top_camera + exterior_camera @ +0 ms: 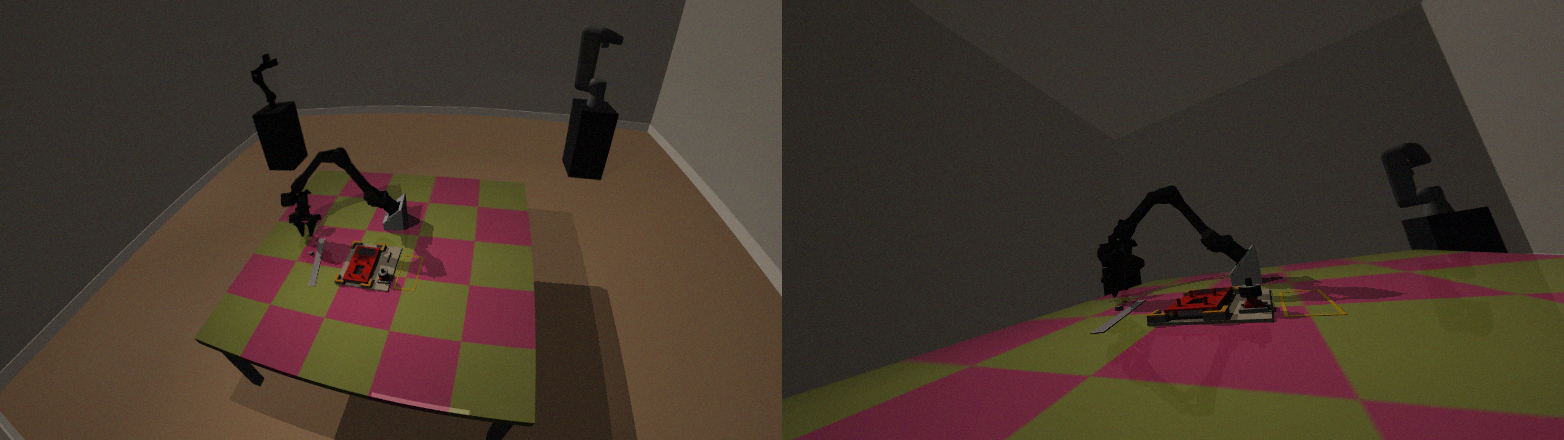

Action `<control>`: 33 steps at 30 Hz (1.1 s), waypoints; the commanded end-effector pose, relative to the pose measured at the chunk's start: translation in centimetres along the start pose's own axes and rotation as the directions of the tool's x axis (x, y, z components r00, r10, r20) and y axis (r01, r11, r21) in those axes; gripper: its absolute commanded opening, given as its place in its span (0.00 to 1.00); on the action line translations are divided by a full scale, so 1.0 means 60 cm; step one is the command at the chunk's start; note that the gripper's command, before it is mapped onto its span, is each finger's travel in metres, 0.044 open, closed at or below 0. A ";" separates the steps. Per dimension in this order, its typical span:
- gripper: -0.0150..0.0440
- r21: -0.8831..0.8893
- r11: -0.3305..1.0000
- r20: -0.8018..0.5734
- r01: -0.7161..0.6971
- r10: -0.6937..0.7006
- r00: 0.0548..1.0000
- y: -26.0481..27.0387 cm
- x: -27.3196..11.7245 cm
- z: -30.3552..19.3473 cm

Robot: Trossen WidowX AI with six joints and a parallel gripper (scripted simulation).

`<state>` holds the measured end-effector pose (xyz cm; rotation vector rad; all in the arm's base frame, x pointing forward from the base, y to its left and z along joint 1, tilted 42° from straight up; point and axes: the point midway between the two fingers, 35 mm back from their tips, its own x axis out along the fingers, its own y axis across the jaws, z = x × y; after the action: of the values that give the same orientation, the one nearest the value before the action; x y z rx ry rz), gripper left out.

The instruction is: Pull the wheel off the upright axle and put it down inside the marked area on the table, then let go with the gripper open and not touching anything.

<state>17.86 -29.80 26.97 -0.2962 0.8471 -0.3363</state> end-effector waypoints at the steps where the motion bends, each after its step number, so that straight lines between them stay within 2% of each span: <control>1: 0.76 0.257 0.961 -0.083 -0.101 0.126 0.989 0.076 0.071 0.056; 5: 0.76 0.241 0.951 -0.075 -0.192 0.216 0.974 0.134 0.101 0.082; 13: 0.76 0.445 0.879 -0.197 -0.171 0.282 0.939 0.207 0.148 0.096; 21: 0.76 0.671 0.735 -0.441 0.097 0.290 0.849 0.365 0.207 0.109; 33: 0.76 0.705 0.551 -0.599 0.446 0.126 0.791 0.518 0.222 0.104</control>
<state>34.84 -11.36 12.25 0.6445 1.2303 -0.7810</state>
